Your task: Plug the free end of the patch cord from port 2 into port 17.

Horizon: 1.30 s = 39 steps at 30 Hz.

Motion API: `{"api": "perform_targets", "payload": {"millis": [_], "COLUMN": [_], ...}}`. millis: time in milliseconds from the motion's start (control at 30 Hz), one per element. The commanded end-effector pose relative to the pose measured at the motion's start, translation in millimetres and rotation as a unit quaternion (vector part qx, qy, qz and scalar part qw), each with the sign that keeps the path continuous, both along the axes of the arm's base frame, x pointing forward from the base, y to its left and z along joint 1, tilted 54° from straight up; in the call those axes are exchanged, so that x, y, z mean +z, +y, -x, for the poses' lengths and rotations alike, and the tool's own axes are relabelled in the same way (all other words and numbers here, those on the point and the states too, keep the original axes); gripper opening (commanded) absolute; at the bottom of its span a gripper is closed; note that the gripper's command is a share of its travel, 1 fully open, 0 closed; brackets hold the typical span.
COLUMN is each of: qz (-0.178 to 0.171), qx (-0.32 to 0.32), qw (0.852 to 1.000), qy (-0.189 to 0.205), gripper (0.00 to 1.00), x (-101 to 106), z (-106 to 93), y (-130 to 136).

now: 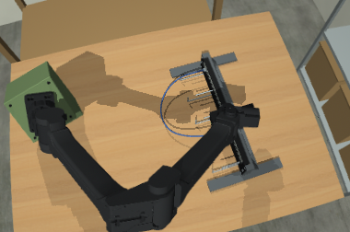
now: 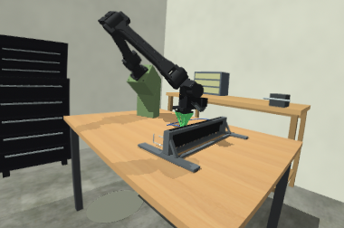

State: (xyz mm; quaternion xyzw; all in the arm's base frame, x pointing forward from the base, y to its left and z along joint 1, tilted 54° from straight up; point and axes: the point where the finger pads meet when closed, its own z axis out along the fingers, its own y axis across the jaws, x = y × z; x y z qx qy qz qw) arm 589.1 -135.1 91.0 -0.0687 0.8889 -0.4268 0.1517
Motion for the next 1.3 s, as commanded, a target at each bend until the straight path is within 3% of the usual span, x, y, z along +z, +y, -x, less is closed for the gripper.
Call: {"api": "perform_targets", "payload": {"millis": [0,1267], "qz": [-0.001,-0.001], "qx": [-0.007,-0.01], "qw": [1.0,1.0], "qy": [-0.016,-0.008], "gripper": [0.0,0.0], "x": [12,2], "z": [-7.0,-5.6], "y": [-6,-9]}}
